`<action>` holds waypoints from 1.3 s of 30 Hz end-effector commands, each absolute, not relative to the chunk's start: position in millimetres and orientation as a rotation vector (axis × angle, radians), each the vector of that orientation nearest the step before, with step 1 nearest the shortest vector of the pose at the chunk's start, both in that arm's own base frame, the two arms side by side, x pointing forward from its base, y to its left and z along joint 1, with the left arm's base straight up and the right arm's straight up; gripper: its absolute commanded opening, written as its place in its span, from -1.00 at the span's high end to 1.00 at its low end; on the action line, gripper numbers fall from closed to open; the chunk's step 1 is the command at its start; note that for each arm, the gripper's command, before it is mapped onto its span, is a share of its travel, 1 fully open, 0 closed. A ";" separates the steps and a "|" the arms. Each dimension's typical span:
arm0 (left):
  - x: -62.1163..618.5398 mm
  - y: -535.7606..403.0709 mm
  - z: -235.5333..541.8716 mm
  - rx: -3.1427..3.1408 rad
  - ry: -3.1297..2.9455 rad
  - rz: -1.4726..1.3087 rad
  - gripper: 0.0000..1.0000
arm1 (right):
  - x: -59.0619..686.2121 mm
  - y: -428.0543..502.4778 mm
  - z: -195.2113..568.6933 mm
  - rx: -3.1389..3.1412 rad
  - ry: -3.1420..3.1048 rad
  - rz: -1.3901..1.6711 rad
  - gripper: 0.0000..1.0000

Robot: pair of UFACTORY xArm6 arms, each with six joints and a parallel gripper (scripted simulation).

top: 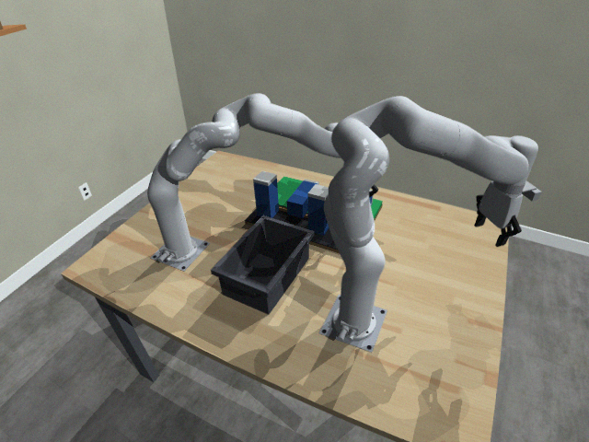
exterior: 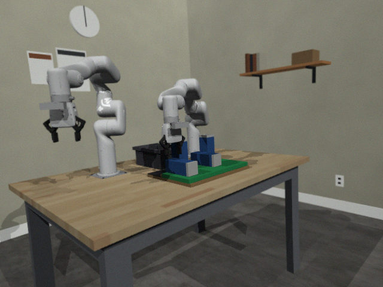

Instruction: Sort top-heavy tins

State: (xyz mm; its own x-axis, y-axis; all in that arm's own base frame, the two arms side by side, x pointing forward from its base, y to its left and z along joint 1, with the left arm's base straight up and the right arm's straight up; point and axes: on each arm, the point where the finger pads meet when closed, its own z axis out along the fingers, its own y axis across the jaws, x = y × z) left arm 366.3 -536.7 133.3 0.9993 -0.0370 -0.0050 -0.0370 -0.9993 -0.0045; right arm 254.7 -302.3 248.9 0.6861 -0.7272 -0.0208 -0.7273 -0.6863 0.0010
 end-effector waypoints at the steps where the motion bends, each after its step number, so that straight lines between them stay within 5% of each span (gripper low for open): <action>1: 367.1 -537.9 136.5 -3.142 0.058 0.000 -0.68 | 255.2 -303.0 250.4 -2.880 1.242 0.025 -1.00; 39: 366.4 -537.0 94.5 -3.142 0.059 0.001 -0.68 | 255.2 -303.0 250.4 -2.880 1.242 0.025 -1.00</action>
